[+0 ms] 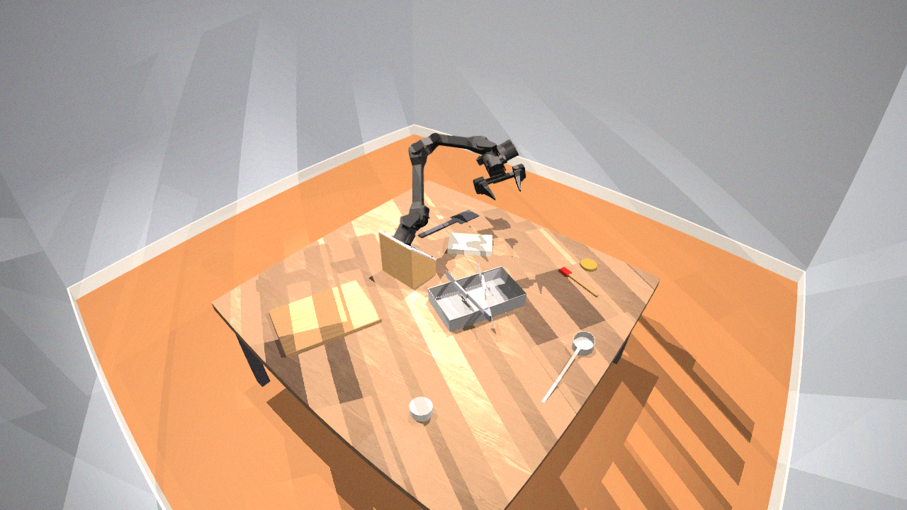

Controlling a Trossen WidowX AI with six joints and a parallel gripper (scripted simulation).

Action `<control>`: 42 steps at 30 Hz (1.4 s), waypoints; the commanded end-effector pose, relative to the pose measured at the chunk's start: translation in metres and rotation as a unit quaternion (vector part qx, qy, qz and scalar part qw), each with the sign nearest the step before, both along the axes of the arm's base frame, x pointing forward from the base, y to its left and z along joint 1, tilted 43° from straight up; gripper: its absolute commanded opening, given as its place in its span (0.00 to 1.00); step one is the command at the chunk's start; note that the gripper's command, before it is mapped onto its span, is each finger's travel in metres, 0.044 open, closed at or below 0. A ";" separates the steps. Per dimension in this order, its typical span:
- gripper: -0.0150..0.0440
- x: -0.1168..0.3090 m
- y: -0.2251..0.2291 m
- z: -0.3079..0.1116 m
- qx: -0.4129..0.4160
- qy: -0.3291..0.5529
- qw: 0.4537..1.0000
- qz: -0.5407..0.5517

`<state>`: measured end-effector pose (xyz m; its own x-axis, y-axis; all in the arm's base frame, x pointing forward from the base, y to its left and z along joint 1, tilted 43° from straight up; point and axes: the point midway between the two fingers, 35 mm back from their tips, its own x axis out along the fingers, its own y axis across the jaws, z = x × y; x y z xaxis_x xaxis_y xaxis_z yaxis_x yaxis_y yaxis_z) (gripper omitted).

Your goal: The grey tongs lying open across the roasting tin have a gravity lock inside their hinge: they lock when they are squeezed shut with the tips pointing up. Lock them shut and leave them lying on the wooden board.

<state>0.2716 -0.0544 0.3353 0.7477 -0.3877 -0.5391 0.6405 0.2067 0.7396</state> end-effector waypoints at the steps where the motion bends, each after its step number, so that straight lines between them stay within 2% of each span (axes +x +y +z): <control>1: 1.00 0.037 -0.003 -0.061 -0.002 0.136 0.987 0.089; 6: 1.00 0.063 -0.008 -0.131 0.033 0.254 0.944 0.206; 11: 1.00 0.072 -0.014 -0.198 0.102 0.316 0.887 0.321; 16: 1.00 0.071 -0.020 -0.255 0.183 0.312 0.830 0.425; 21: 1.00 0.068 -0.024 -0.297 0.270 0.257 0.789 0.489; 42: 1.00 0.075 -0.026 -0.301 0.281 0.247 0.785 0.494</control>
